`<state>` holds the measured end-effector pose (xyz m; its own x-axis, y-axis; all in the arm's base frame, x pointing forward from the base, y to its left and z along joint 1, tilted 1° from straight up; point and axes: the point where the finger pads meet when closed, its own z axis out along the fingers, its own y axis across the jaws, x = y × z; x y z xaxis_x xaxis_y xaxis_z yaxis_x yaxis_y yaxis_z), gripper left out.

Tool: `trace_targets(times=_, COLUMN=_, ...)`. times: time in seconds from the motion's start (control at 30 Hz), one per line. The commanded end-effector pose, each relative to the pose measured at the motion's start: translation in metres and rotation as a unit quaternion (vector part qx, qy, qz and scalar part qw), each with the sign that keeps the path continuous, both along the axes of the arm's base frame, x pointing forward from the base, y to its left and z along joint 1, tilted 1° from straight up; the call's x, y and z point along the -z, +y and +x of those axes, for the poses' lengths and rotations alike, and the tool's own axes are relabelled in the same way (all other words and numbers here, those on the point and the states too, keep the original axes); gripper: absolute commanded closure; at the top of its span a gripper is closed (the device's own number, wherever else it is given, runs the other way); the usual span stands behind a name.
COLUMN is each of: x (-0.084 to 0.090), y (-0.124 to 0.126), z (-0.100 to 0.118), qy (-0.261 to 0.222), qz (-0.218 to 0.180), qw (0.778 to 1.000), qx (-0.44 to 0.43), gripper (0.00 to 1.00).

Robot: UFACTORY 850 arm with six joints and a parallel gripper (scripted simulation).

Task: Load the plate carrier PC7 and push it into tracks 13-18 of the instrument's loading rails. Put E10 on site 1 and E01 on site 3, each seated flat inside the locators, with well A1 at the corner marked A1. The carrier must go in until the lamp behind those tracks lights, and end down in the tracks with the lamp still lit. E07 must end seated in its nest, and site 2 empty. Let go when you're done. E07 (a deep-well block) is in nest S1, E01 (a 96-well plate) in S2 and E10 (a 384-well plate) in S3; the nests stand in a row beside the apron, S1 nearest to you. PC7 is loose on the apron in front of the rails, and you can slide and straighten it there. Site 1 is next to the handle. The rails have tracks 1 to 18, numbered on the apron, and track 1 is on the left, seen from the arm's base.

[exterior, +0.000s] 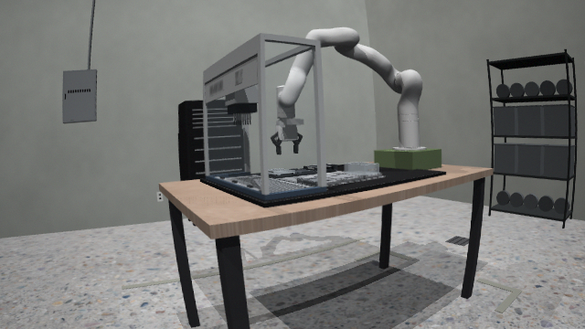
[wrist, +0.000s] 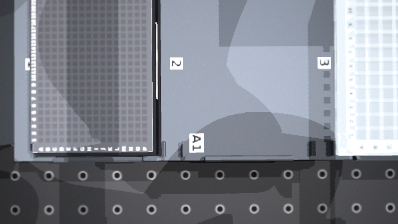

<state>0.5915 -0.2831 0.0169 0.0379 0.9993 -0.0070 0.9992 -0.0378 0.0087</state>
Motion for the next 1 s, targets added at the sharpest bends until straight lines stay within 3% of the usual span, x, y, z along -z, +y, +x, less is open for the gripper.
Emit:
trace_targets(times=0.0, x=0.003, y=-0.001, z=0.001, qy=-0.001, qz=-0.001, qw=1.000, qx=0.000, gripper=0.00)
trace_targets(times=0.97, x=0.048, y=-0.001, z=0.002, qy=-0.001, qz=-0.001, qw=1.000, qx=0.000, gripper=0.00)
